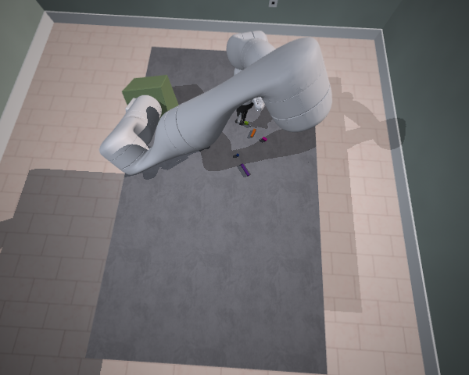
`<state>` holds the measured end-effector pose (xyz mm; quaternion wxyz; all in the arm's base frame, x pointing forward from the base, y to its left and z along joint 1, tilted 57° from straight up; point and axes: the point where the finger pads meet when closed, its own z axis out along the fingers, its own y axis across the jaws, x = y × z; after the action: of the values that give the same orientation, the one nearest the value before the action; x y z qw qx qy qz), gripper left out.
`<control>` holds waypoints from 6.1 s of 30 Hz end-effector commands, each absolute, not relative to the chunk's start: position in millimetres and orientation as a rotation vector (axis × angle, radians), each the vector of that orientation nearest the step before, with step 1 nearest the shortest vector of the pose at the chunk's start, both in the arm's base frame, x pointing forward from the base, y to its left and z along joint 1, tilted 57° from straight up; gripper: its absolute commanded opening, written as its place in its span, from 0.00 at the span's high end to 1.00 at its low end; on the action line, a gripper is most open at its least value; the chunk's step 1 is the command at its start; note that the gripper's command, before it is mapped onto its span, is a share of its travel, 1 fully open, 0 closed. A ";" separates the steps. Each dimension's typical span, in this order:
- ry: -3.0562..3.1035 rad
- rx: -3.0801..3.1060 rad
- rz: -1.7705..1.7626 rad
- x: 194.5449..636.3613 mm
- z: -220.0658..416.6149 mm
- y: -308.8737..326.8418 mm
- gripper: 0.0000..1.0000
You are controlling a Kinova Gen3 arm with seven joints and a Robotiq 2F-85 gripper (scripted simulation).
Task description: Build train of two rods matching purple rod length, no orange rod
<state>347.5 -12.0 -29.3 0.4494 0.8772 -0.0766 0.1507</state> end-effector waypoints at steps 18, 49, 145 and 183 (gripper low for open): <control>0.327 2.133 0.088 345.8 -8.6 -25.8 0.95; 1.171 1.839 -0.379 345.1 26.5 -50.0 0.95; 1.238 1.801 -0.417 363.2 -18.6 -123.1 0.95; 1.237 1.802 -0.417 364.0 -18.3 -123.0 0.95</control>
<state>363.7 -123.8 -18.4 0.4425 0.7263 0.4982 -0.1687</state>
